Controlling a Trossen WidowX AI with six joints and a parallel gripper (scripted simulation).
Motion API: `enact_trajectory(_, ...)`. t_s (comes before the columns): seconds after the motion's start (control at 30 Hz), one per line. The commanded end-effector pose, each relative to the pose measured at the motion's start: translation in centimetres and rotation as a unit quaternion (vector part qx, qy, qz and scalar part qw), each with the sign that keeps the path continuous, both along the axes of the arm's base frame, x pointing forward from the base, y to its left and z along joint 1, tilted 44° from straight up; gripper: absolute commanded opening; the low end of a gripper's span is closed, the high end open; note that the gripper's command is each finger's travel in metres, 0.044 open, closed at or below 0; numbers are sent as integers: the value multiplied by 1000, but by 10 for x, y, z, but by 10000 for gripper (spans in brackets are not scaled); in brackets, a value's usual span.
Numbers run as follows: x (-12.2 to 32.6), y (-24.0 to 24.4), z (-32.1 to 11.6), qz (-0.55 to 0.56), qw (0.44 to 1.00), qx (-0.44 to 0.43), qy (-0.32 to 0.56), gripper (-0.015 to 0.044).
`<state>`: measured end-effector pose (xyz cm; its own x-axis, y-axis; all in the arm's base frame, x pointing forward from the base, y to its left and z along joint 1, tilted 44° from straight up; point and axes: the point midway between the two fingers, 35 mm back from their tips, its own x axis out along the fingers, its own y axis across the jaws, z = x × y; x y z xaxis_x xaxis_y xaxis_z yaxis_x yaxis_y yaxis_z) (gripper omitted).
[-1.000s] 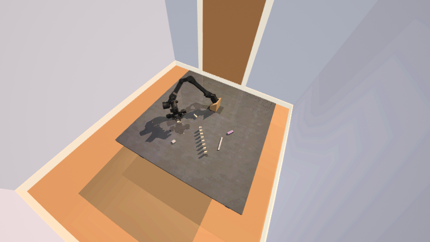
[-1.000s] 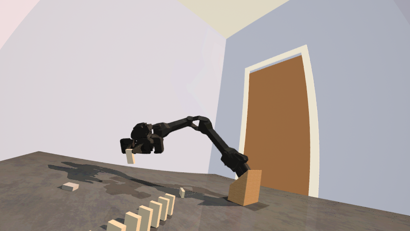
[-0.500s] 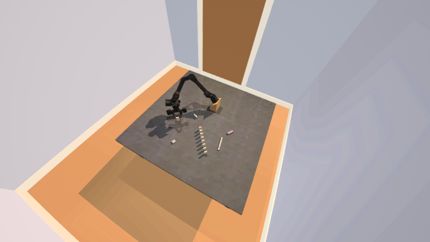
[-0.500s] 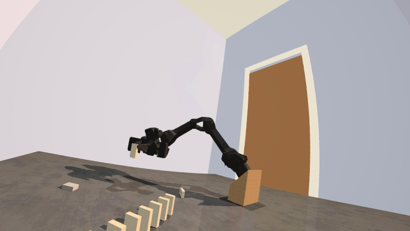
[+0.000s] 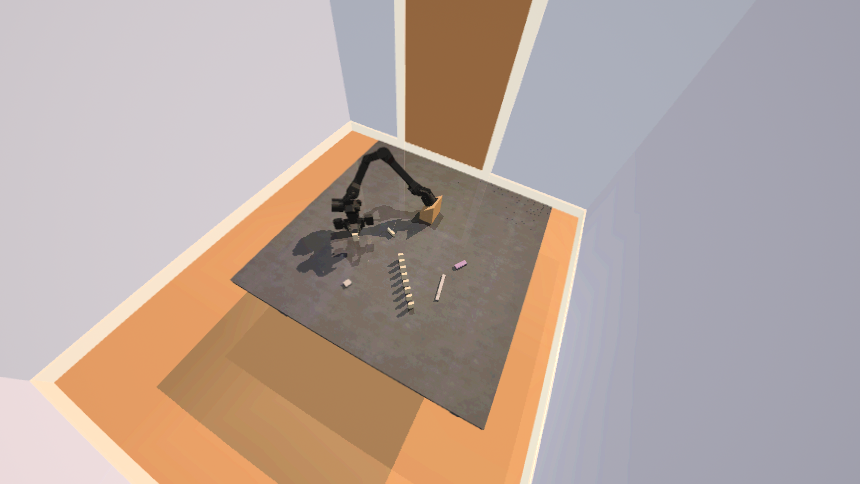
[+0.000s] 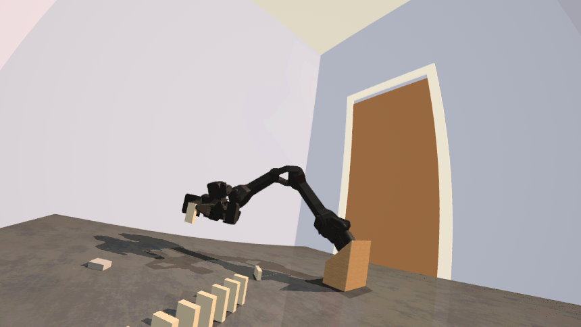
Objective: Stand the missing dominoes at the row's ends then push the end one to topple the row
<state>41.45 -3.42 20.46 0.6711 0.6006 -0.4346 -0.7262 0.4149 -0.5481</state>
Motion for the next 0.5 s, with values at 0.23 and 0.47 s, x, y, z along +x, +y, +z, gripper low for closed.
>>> enact_trajectory(0.23, 6, -16, -17, 3, 1000, -2, -1, 107)
enact_trajectory(0.47, 14, -41, -45, 2, 1000, -3, 1, 107)
